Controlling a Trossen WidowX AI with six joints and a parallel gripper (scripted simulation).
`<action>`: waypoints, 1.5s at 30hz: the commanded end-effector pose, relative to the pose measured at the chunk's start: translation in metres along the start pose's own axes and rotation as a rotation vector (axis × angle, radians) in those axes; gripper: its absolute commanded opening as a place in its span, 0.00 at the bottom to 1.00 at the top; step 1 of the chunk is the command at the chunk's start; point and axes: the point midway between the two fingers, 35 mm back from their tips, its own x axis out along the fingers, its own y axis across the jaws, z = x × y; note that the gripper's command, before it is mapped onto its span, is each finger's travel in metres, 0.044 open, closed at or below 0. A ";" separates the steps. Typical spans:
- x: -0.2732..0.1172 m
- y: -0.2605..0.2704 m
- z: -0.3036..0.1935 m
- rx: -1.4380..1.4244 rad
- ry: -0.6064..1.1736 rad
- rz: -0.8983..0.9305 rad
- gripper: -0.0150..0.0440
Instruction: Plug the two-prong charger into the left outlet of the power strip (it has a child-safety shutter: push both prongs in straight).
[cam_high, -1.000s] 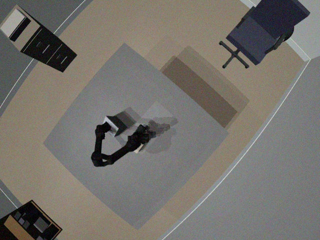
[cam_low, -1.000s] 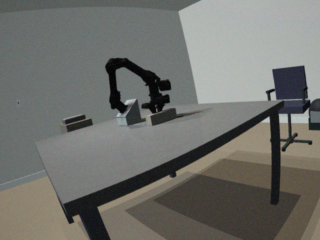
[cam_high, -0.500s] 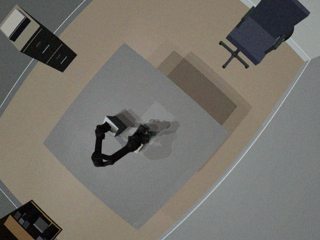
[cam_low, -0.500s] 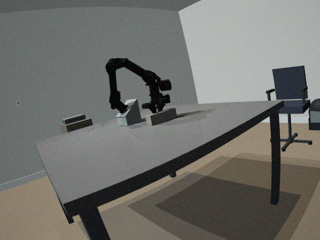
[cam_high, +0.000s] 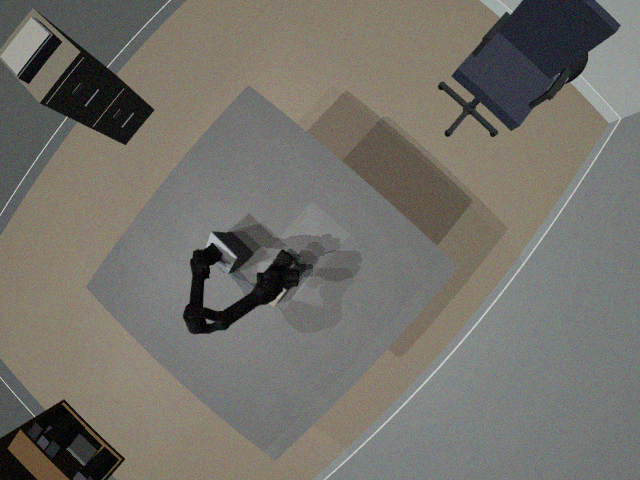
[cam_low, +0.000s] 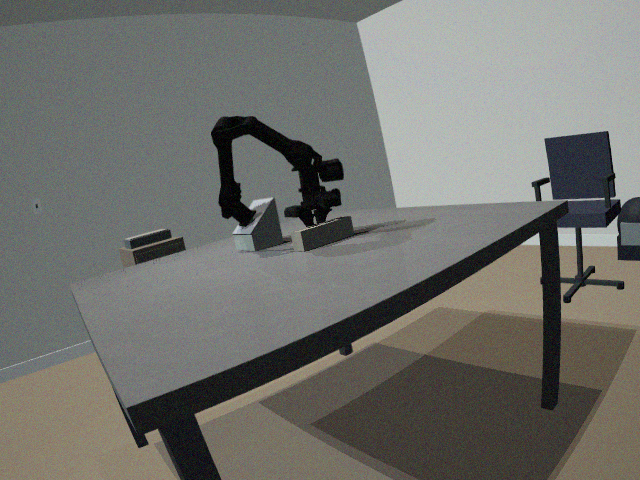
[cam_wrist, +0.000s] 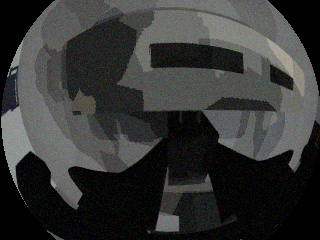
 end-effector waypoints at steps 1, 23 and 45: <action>0.000 -0.001 0.001 -0.006 -0.001 -0.004 0.25; -0.001 -0.001 0.008 -0.005 -0.001 -0.004 0.25; -0.001 -0.001 0.015 -0.005 -0.002 -0.004 0.25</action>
